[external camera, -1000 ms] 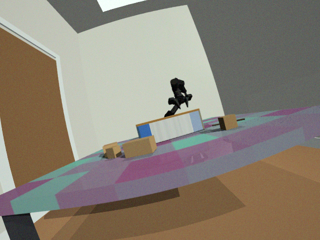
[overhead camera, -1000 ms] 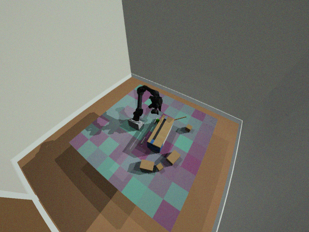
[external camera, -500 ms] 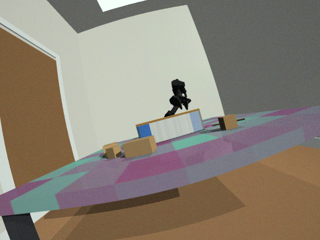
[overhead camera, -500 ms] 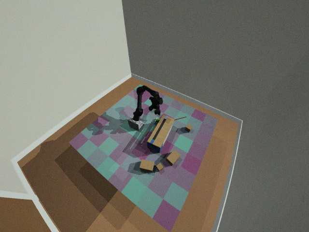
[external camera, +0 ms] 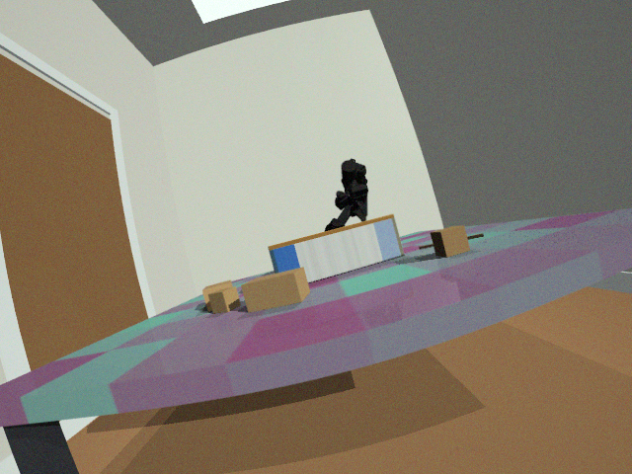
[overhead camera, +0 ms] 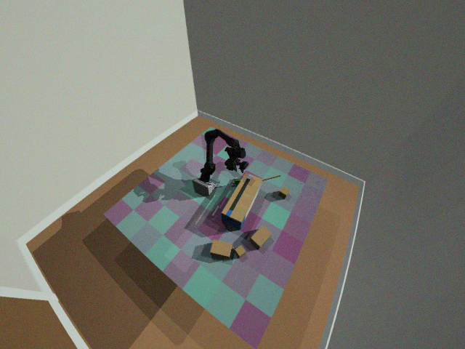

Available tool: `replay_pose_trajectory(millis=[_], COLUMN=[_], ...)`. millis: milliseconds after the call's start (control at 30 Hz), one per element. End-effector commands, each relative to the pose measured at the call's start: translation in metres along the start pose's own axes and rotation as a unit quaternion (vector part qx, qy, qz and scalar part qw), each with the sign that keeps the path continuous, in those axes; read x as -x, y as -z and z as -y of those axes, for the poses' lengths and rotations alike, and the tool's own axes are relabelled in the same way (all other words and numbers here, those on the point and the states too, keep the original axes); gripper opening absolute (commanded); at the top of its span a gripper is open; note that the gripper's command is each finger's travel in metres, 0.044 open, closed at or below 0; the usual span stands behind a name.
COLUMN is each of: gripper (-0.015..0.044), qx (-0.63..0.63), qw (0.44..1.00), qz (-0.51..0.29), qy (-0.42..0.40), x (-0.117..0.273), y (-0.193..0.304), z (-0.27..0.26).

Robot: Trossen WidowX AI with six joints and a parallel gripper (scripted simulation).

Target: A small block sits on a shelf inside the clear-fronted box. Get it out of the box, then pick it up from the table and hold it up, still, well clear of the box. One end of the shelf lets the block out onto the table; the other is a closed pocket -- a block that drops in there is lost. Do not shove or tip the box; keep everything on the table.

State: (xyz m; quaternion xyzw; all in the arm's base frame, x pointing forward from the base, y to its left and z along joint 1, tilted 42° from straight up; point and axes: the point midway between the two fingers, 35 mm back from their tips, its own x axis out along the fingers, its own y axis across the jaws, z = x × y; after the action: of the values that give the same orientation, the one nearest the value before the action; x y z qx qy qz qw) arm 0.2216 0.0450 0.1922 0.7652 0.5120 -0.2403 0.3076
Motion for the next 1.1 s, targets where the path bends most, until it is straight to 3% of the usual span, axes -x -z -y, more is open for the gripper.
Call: replay_pose_trajectory(millis=[0, 267, 500, 1067], gripper=[0.0285, 0.0285, 0.0285, 0.0285], qx=[0.445, 0.637, 0.779, 0.982], qw=[0.896, 0.771, 0.627, 0.191], qz=[0.003, 0.002, 0.002, 0.003], qy=[0.007, 0.006, 0.005, 0.002], x=[-0.017, -0.023, -0.029, -0.041], y=[-0.003, -0.004, -0.004, -0.003], z=[0.008, 0.011, 0.013, 0.018])
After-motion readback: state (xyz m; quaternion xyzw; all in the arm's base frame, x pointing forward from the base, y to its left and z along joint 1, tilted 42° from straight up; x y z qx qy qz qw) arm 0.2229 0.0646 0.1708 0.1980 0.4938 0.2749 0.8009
